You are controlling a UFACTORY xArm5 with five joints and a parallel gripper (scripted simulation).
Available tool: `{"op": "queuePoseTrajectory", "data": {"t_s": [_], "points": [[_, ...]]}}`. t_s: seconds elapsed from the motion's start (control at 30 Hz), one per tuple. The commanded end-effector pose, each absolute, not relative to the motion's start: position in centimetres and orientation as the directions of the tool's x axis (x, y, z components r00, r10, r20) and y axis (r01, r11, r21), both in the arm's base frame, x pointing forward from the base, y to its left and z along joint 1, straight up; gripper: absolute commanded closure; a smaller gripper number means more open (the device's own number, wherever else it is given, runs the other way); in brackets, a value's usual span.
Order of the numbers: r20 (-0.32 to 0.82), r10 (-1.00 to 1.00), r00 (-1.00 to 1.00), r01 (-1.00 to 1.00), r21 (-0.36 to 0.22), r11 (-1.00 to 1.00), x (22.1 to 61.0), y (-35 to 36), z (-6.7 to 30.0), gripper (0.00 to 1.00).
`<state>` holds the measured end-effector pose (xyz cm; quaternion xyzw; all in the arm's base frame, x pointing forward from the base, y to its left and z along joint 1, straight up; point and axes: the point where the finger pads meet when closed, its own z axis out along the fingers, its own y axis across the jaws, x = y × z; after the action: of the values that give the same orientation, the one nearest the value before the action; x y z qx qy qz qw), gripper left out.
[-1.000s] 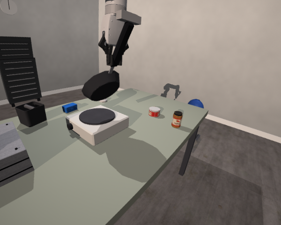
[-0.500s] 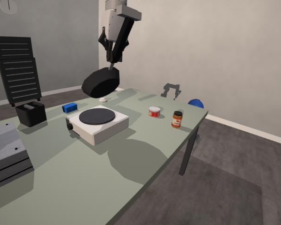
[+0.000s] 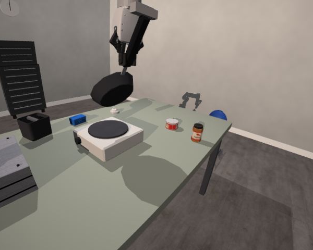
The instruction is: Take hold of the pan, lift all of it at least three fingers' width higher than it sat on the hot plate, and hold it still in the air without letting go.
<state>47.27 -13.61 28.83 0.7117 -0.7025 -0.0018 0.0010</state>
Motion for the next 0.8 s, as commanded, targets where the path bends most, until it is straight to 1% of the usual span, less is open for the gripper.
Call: {"op": "queuePoseTrajectory", "data": {"t_s": [0.0,0.77], "points": [[0.001,-1.000,0.013,-1.000,-0.002,-0.013,47.35,-13.64,29.37,1.00],[0.001,-1.000,0.013,-1.000,-0.002,-0.013,47.32,-13.63,29.98,1.00]]}}
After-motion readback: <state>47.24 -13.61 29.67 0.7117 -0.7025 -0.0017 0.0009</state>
